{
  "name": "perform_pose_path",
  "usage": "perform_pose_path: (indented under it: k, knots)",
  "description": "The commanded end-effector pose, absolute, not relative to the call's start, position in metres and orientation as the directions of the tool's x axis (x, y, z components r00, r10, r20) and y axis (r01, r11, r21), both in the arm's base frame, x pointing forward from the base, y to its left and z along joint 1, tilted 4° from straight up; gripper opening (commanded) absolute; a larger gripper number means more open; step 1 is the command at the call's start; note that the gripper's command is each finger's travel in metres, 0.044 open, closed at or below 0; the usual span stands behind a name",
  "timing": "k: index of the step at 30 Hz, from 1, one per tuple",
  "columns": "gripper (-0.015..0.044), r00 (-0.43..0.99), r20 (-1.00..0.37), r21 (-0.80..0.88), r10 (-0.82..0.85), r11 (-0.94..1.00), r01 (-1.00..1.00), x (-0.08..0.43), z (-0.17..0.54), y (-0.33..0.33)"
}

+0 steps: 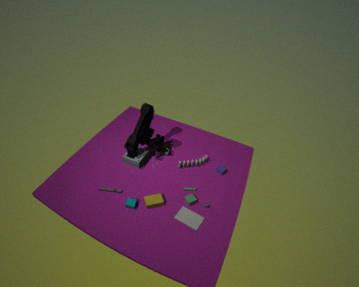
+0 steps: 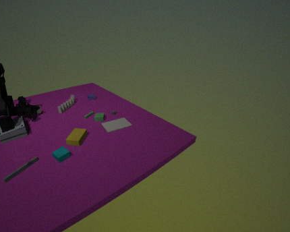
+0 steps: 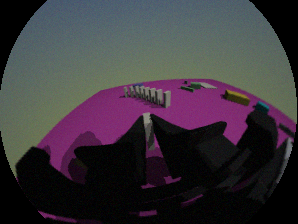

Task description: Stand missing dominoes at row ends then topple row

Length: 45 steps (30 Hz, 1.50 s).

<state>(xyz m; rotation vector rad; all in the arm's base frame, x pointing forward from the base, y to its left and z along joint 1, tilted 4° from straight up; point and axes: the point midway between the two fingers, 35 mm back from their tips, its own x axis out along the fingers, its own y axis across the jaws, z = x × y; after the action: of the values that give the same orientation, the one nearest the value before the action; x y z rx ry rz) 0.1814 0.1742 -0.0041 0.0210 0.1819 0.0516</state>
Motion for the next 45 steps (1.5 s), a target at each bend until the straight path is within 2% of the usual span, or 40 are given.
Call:
perform_pose_path:
  k: [1,15,31,45]
  knots:
    - [0.003,0.983,-0.179,0.029,0.045,0.999,-0.041,0.181,-0.01,0.171]
    - [0.003,0.983,-0.18,0.03,0.043,0.999,-0.039,0.181,-0.014,0.169]
    - [0.044,0.983,-0.18,0.03,0.044,0.999,-0.039,0.181,-0.013,0.17]
    - [0.044,0.983,-0.181,0.038,0.036,0.999,-0.029,0.187,0.037,0.17]
